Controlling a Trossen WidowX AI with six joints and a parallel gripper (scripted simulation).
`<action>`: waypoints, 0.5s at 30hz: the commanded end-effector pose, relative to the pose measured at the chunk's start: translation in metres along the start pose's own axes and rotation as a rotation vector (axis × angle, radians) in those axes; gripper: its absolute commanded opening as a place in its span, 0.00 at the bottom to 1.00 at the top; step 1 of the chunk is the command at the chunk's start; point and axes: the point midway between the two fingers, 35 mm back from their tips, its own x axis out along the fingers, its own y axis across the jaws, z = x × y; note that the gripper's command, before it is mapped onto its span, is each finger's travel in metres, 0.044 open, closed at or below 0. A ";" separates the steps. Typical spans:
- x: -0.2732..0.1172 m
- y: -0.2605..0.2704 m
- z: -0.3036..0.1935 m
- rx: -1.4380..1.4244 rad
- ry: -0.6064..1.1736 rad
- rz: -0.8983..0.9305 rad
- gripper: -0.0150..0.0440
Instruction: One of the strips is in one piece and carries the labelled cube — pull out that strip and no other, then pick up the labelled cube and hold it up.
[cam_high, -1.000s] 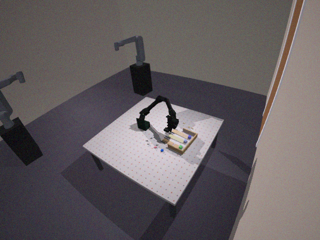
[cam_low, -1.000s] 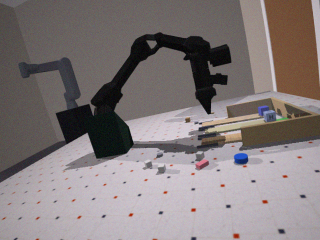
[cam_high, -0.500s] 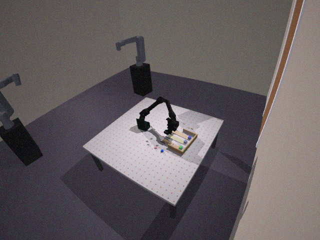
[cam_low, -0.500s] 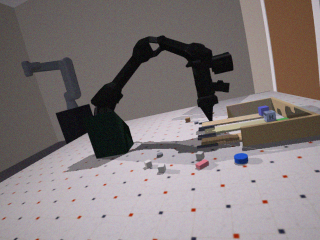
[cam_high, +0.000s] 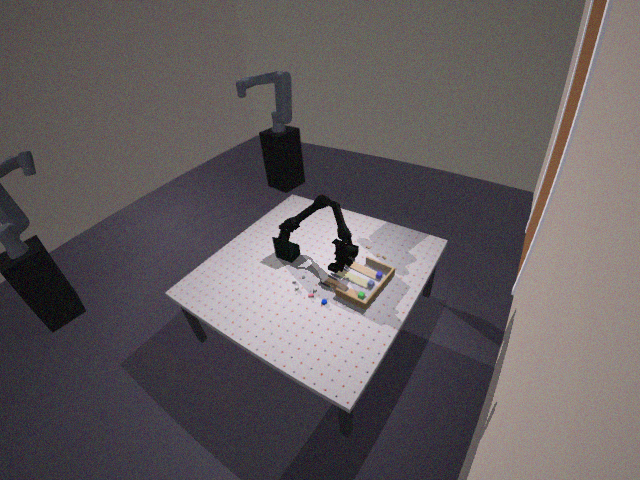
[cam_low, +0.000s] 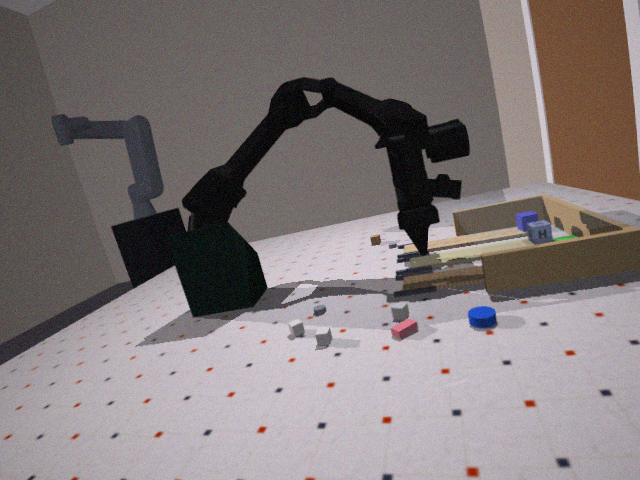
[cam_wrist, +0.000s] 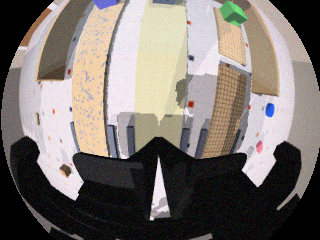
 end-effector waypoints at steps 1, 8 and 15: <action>0.006 0.000 0.000 0.005 -0.001 0.005 0.25; 0.012 0.000 0.000 0.005 -0.001 0.005 0.25; 0.012 0.000 0.000 0.005 -0.001 0.005 0.25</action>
